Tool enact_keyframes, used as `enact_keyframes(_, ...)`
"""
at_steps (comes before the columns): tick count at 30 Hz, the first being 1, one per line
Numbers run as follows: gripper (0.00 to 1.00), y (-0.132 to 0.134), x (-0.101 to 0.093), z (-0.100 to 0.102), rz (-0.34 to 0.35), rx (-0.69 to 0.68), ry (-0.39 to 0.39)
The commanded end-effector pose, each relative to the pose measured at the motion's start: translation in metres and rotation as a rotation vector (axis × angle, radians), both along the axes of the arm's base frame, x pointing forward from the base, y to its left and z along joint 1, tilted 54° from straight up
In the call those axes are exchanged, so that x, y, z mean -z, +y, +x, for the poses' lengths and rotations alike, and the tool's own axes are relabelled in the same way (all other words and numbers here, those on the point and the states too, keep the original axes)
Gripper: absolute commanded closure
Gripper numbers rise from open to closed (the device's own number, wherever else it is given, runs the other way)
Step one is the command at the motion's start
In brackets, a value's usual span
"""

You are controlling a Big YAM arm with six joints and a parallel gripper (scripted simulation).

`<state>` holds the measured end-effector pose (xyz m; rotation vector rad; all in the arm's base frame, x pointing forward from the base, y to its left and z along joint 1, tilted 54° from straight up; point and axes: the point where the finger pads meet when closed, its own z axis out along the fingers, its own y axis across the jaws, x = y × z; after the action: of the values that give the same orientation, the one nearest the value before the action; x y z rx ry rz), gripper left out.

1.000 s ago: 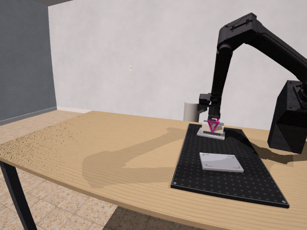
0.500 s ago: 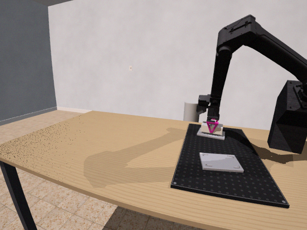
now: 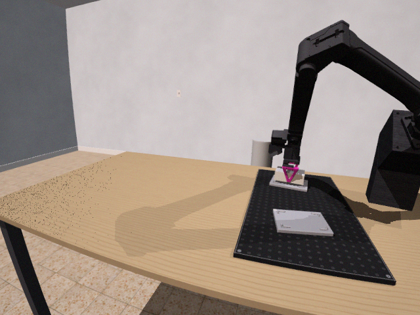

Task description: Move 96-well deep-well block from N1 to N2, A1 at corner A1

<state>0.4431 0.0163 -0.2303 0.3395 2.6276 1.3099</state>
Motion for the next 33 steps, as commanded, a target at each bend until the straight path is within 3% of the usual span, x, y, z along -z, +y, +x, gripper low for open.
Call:
enact_keyframes(1,1.00,0.0062,0.0034,-0.0040,0.000,-0.002,0.010)
enact_keyframes(33,1.00,0.0091,0.0055,-0.0008,-0.001,-0.002,0.004)
